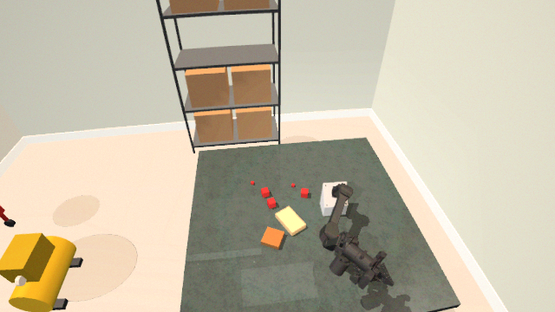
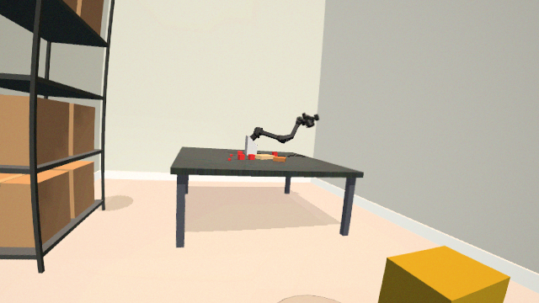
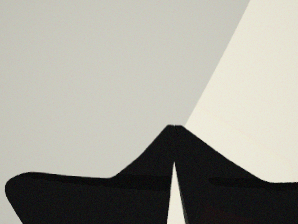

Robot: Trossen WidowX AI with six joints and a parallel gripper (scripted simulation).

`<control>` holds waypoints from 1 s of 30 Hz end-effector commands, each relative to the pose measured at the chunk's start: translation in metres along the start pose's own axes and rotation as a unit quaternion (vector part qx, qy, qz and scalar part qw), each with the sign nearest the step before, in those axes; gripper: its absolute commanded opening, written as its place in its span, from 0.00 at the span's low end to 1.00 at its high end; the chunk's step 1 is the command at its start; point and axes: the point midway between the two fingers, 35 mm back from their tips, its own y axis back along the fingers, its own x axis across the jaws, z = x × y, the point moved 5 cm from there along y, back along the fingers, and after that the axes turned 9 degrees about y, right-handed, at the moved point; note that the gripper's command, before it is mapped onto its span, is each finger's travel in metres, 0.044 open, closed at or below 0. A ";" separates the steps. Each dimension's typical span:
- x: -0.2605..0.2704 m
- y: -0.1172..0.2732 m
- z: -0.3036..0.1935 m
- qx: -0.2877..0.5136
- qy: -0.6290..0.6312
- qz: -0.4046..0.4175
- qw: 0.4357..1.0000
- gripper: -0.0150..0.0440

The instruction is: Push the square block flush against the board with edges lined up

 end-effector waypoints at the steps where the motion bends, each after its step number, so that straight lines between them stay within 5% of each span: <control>1: -0.004 -0.008 -0.023 0.043 0.038 0.022 0.998 0.25; 30: -0.032 0.027 -0.199 0.306 0.243 0.202 0.898 0.25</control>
